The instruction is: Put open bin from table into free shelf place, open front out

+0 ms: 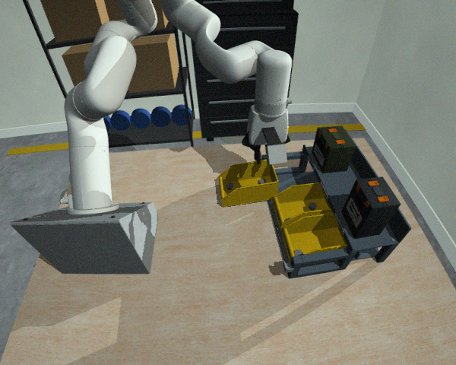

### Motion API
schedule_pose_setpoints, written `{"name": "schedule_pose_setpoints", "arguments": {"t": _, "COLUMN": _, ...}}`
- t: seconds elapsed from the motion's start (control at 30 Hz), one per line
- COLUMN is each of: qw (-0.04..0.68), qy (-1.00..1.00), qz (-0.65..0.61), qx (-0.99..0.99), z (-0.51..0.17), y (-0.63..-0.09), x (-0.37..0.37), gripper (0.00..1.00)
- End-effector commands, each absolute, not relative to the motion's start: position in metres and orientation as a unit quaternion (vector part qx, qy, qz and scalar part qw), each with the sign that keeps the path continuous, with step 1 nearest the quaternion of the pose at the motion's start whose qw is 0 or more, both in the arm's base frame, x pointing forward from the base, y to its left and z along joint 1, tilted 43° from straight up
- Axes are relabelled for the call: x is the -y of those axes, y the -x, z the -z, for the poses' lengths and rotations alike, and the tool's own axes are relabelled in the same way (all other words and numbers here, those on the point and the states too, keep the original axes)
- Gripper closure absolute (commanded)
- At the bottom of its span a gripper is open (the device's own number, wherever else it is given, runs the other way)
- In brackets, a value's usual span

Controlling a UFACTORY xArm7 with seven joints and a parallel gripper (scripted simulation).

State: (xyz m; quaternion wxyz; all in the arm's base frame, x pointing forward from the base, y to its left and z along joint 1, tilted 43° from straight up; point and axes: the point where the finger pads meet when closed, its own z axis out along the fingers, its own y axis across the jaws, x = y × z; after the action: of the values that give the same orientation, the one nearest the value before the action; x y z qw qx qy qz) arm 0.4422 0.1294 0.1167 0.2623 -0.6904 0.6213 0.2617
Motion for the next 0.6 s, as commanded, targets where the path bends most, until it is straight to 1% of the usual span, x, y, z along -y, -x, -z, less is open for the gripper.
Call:
{"name": "schedule_pose_setpoints", "arguments": {"t": 0.0, "qw": 0.267, "qy": 0.689, "qz": -0.252, "qx": -0.625, "z": -0.119, "y": -0.433, "x": -0.127, "gripper": 0.67}}
{"name": "schedule_pose_setpoints", "arguments": {"t": 0.27, "qw": 0.267, "qy": 0.689, "qz": -0.252, "qx": -0.625, "z": -0.119, "y": -0.433, "x": -0.127, "gripper": 0.67}}
{"name": "schedule_pose_setpoints", "arguments": {"t": 0.43, "qw": 0.267, "qy": 0.689, "qz": -0.252, "qx": -0.625, "z": -0.109, "y": -0.384, "x": -0.13, "gripper": 0.67}}
{"name": "schedule_pose_setpoints", "arguments": {"t": 0.57, "qw": 0.267, "qy": 0.689, "qz": -0.252, "qx": -0.625, "z": -0.109, "y": -0.384, "x": -0.13, "gripper": 0.67}}
